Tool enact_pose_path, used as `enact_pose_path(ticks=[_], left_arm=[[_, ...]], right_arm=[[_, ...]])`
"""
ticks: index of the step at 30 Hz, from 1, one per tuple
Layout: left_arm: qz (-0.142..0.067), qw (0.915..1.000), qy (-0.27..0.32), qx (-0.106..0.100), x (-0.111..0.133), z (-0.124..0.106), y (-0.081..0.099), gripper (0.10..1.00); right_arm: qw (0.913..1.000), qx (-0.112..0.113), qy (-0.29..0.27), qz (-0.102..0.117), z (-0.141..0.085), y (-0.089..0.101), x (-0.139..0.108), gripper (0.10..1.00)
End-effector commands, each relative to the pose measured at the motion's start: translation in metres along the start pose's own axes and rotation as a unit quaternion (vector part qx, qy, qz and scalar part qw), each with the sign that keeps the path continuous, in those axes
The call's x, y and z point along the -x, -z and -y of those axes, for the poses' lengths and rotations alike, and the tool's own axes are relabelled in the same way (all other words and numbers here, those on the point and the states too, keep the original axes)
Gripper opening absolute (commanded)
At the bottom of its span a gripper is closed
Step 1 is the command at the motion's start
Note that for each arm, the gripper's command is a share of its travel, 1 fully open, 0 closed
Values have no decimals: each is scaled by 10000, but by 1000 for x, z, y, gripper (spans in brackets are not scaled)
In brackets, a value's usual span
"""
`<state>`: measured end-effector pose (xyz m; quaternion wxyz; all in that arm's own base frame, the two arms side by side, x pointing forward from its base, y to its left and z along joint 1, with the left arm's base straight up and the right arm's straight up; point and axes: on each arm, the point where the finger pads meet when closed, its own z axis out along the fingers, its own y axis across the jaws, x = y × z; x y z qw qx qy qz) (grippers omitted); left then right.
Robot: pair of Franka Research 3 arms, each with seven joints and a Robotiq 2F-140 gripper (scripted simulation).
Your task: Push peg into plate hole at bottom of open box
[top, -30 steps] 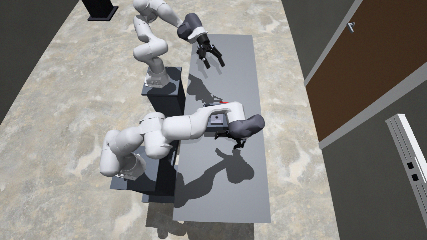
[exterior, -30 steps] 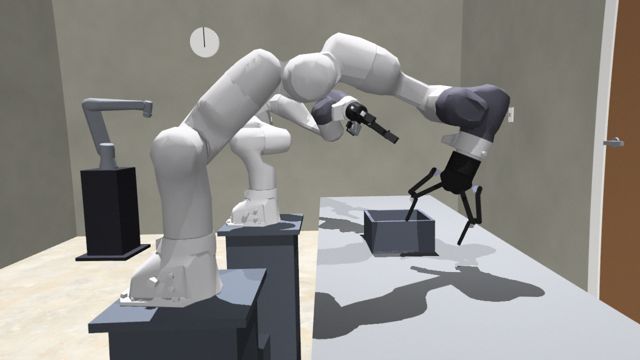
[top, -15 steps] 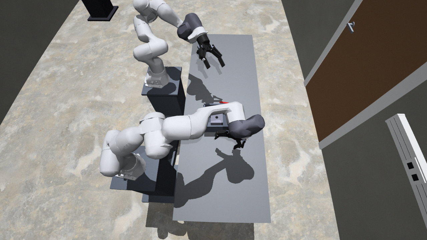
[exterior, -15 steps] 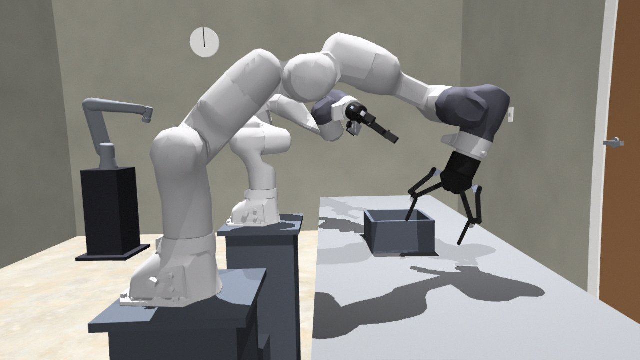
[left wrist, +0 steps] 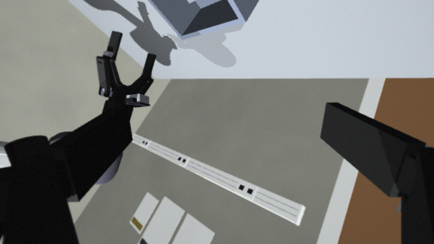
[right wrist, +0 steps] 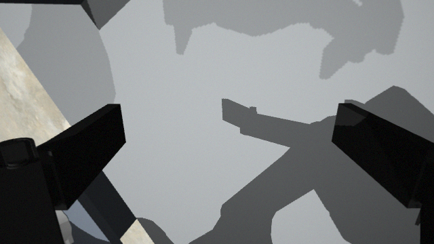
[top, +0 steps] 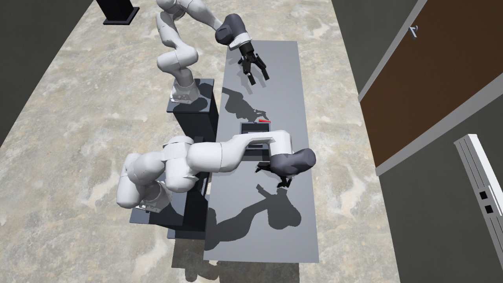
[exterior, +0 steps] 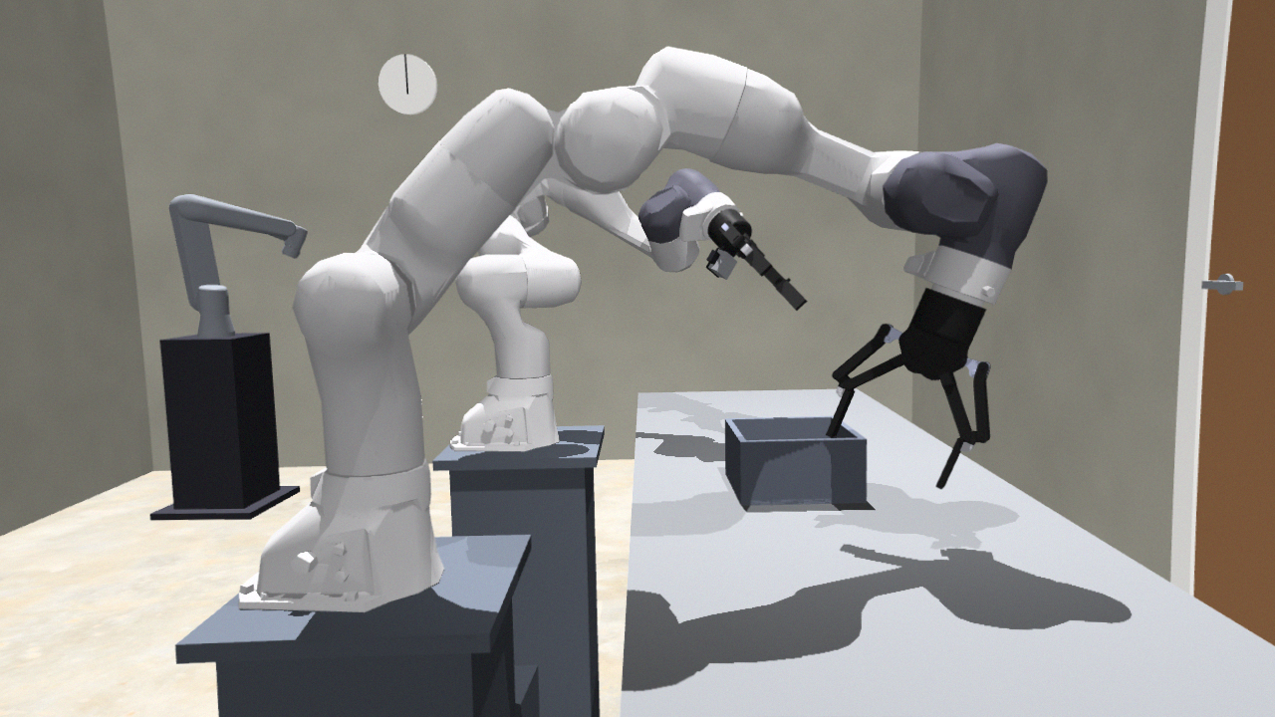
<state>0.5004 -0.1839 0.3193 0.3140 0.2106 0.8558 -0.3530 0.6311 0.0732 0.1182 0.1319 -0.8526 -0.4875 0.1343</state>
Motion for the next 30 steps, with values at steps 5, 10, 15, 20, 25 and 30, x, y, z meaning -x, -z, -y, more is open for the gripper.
enact_pose_path(ticks=[5,10,15,20,25,30], left_arm=[[-881,9934,598,438,-19,-33,-23,1000],[-1143,9886,723,658,-22,-46,-28,1000],[-1417,9821,849,905,-25,-57,-35,1000],[-1671,9745,957,1149,-26,-66,-41,1000],[-1948,9645,1064,1434,-27,-74,-50,1000],[-2216,9529,1149,1725,-27,-79,-61,1000]], right_arm=[[9898,67,-1404,-249,-34,33,70,1000],[9816,86,-1878,-340,-45,45,100,1000],[9754,95,-2166,-394,-51,51,118,1000],[9683,102,-2455,-449,-57,58,137,1000],[9594,109,-2771,-508,-62,64,158,1000],[9483,114,-3120,-574,-67,72,182,1000]])
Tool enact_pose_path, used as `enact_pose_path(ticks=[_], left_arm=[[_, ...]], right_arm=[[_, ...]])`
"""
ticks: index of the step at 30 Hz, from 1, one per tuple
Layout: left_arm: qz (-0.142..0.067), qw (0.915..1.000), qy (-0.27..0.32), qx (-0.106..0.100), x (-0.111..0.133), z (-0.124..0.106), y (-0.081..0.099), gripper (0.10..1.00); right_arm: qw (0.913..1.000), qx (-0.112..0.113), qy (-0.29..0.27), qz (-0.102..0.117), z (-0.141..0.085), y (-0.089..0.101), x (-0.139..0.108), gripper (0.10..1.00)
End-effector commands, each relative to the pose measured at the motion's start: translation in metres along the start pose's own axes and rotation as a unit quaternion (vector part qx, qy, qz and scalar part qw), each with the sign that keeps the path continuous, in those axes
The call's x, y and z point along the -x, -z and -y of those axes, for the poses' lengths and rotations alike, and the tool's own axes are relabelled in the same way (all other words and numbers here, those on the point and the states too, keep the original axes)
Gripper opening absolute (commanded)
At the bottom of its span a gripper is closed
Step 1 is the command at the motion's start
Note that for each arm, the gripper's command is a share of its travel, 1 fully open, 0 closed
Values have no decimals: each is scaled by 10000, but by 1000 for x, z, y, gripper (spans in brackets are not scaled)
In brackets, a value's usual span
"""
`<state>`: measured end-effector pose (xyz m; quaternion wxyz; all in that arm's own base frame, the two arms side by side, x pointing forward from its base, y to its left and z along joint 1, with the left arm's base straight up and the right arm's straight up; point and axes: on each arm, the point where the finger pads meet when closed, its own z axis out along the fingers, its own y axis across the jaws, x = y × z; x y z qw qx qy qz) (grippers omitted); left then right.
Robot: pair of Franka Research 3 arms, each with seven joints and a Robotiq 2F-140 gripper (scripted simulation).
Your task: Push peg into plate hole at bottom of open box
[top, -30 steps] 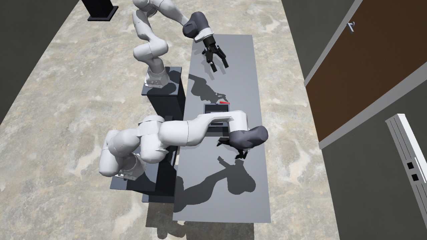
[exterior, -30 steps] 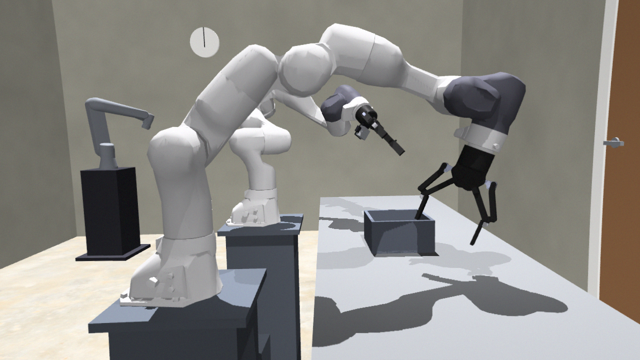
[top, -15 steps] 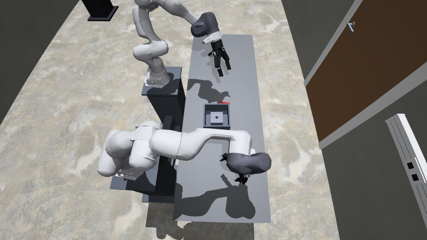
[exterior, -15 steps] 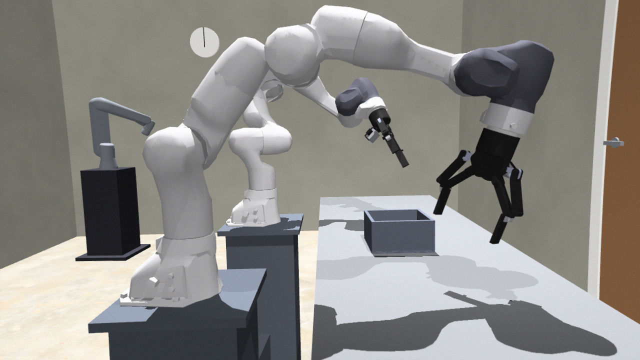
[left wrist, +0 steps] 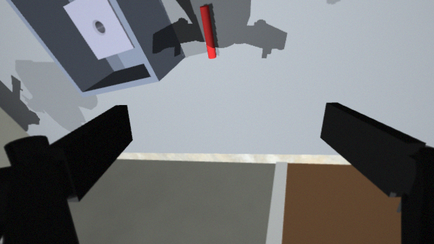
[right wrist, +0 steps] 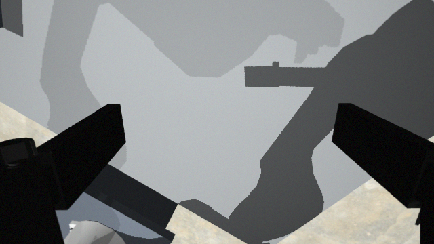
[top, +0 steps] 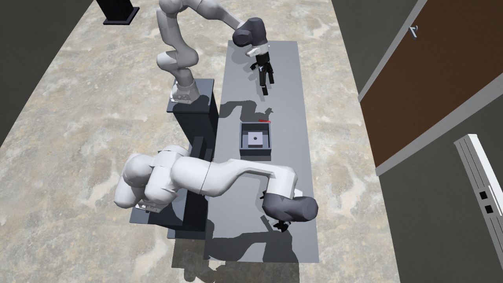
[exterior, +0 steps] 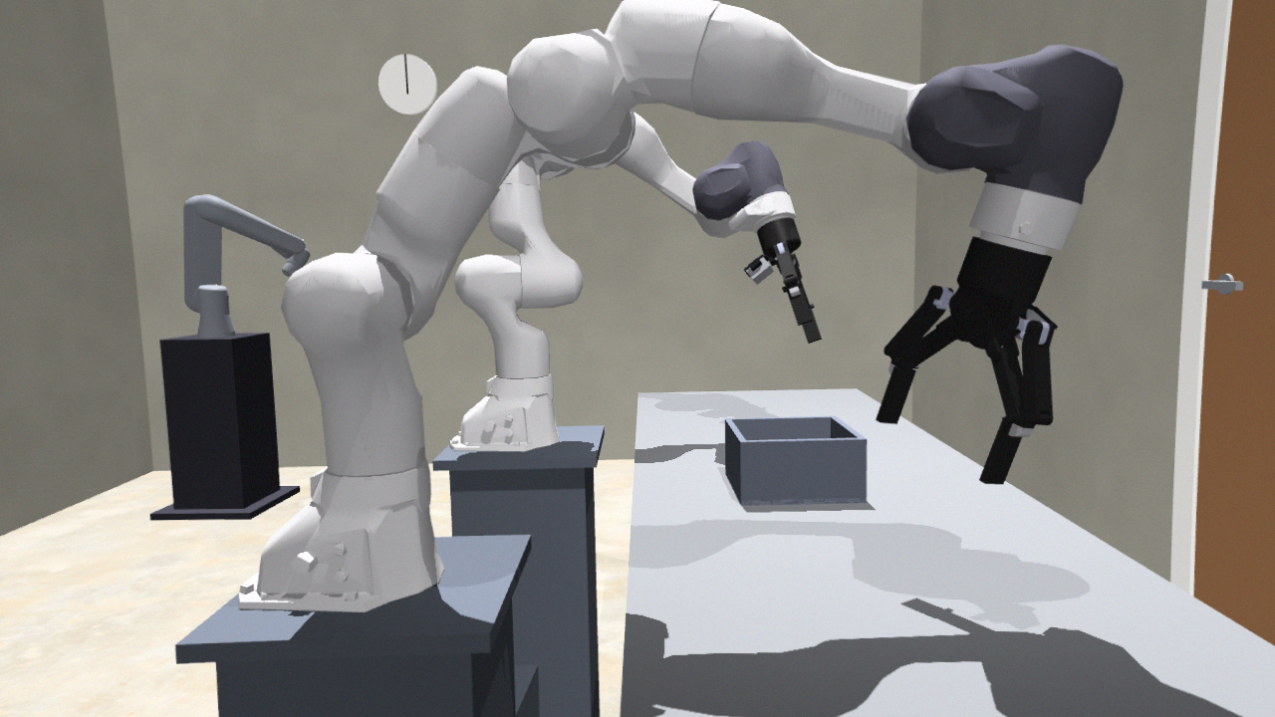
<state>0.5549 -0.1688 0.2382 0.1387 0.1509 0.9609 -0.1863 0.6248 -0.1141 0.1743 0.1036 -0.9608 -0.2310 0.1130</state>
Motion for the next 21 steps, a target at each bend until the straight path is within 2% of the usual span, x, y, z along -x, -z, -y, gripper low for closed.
enact_pose_path(ticks=[1,3,5,6,10,20,21], left_arm=[[-354,9988,321,143,-5,3,-11,1000],[-462,9979,357,272,-3,4,-16,1000],[-462,9979,357,272,-3,4,-16,1000],[-587,9966,394,426,-1,7,-23,1000],[-810,9932,446,709,3,14,-37,1000],[-1213,9837,481,1233,5,35,-72,1000],[-1213,9837,481,1233,5,35,-72,1000]], right_arm=[[9988,-18,-496,-51,-10,7,12,1000],[9979,-16,-644,-77,-16,10,19,1000],[9979,-16,-644,-77,-16,10,19,1000],[9964,-14,-842,-111,-25,15,29,1000],[9936,-11,-1119,-159,-37,21,42,1000],[9823,-11,-1853,-283,-66,37,81,1000],[9823,-11,-1853,-283,-66,37,81,1000]])
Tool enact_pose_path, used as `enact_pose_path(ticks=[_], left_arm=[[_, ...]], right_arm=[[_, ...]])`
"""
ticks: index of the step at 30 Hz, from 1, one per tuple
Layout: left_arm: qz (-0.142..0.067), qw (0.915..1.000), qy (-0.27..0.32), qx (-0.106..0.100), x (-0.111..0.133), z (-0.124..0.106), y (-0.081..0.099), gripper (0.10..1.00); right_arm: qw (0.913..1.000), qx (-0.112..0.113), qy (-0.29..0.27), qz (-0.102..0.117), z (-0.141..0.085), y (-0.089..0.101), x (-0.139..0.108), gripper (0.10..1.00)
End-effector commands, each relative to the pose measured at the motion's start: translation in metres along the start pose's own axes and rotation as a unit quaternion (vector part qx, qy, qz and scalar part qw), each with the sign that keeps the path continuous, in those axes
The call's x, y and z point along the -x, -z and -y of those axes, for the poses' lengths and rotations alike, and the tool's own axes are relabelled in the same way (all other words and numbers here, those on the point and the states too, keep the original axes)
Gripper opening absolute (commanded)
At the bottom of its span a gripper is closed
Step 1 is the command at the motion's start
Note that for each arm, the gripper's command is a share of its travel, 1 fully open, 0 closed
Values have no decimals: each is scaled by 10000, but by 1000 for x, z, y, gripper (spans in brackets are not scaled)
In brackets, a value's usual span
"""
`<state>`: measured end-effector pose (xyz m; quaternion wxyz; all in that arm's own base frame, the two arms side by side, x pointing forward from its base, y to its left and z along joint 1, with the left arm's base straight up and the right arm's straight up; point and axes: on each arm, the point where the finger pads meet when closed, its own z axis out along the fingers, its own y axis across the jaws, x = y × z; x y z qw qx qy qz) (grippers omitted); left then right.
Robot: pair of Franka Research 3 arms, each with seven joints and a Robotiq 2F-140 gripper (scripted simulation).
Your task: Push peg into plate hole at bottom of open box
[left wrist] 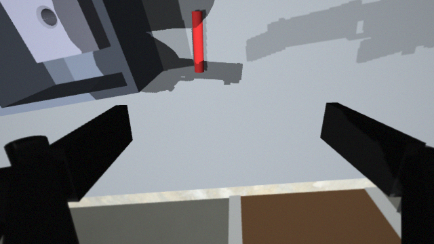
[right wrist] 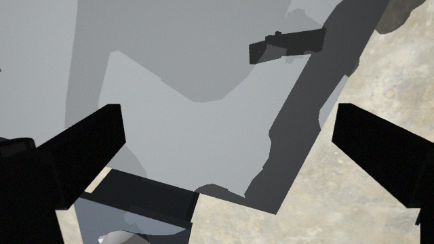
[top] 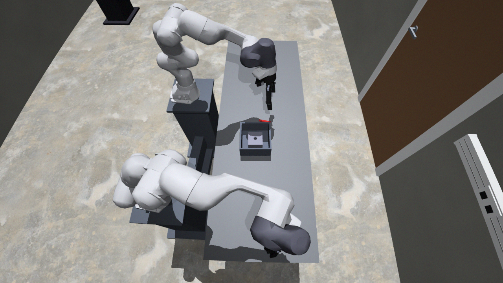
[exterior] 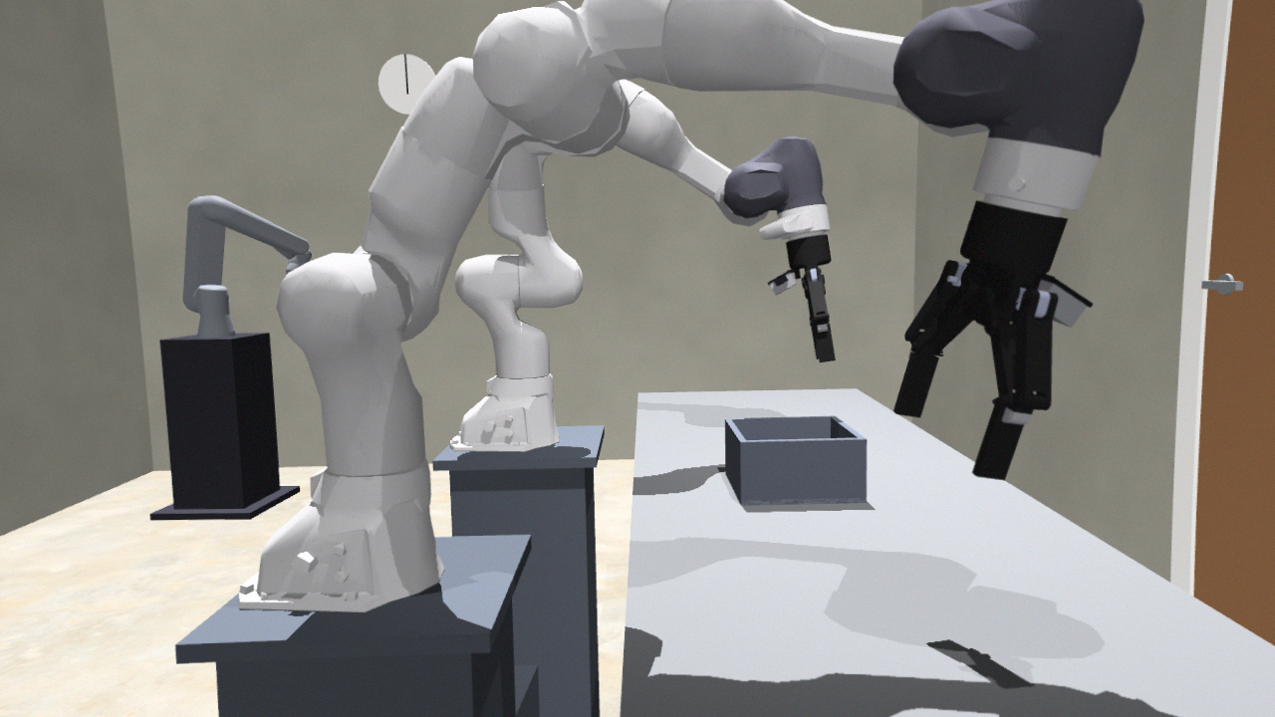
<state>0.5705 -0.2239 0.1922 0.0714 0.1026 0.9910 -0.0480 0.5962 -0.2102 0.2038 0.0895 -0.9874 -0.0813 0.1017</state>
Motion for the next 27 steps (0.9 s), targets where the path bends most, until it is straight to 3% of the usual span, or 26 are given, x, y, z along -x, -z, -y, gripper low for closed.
enact_pose_path(ticks=[1,5,9,18,27], left_arm=[[-413,9991,-26,-97,-8,7,-5,1000],[-630,9978,-47,213,-9,29,-27,1000],[-737,9966,-67,364,-11,40,-39,1000],[-762,9963,-72,398,-12,43,-42,1000],[-762,9963,-72,398,-12,43,-42,1000]], right_arm=[[9994,-25,-354,-18,-4,3,5,1000],[9971,-27,-753,-83,-24,12,21,1000],[9944,-30,-1045,-129,-38,18,33,1000],[9876,-38,-1557,-210,-63,29,55,1000],[9726,-54,-2302,-323,-96,43,91,1000]])
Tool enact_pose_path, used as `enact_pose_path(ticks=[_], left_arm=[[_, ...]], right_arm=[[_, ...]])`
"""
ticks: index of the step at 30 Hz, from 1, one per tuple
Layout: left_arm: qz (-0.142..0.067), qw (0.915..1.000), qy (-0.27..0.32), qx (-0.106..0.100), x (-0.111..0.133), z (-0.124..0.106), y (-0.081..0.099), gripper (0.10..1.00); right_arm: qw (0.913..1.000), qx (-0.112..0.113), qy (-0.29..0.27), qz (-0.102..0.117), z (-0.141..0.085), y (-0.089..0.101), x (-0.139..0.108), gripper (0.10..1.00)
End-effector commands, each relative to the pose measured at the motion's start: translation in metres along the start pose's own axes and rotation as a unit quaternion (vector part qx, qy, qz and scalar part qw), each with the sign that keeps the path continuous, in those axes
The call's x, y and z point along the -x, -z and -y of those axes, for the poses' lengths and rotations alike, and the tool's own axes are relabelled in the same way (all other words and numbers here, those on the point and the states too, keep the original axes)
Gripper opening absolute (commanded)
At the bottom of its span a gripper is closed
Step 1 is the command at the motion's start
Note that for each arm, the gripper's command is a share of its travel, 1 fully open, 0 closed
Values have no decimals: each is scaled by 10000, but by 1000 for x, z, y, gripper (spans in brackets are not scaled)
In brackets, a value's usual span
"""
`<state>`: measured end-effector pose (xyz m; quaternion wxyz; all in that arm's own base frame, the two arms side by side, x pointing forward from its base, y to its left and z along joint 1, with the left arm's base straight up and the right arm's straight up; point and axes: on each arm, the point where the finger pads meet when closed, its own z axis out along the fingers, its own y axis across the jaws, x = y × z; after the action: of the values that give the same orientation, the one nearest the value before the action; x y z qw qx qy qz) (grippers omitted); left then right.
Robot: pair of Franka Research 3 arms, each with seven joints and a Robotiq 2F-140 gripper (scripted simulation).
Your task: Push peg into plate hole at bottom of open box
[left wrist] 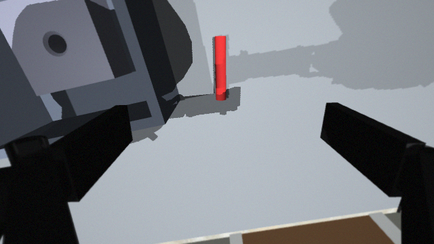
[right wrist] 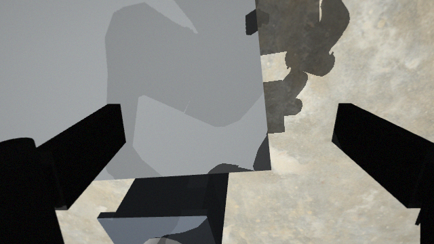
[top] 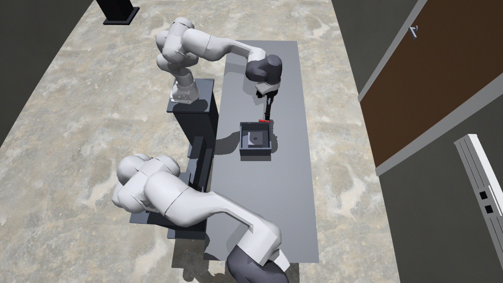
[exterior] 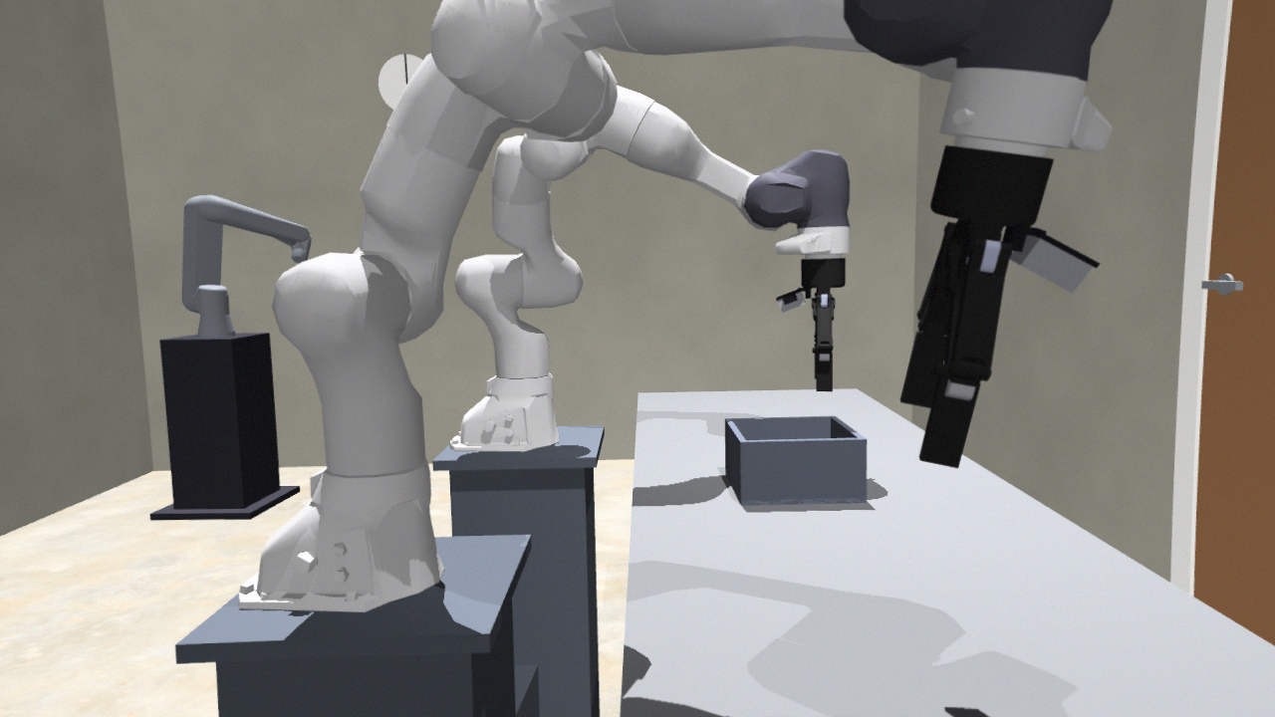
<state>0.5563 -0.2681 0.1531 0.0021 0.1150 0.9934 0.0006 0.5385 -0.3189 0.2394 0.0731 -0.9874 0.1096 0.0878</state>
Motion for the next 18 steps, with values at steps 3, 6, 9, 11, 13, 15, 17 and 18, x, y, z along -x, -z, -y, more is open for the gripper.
enact_pose_path(ticks=[3,6,9,11,13,15,17,18], left_arm=[[-20,10000,49,-8,-1,0,0,1000],[-20,10000,49,-8,-1,0,0,1000],[-20,10000,49,-8,-1,0,0,1000],[-20,10000,49,-8,-1,0,0,1000],[-20,10000,49,-8,-1,0,0,1000],[-20,10000,49,-8,-1,0,0,1000],[-15,10000,51,-5,-4,0,0,1000],[-8,10000,55,0,-9,0,1,1000]], right_arm=[[9979,-32,-641,-56,-21,9,12,1000],[9962,-38,-860,-88,-34,13,19,1000],[9944,-43,-1050,-115,-44,17,25,1000],[9929,-47,-1179,-133,-51,20,29,1000],[9912,-51,-1315,-152,-59,22,34,1000],[9891,-56,-1459,-172,-66,25,39,1000],[9869,-61,-1603,-192,-74,28,44,1000],[9856,-64,-1679,-202,-78,29,47,1000]])
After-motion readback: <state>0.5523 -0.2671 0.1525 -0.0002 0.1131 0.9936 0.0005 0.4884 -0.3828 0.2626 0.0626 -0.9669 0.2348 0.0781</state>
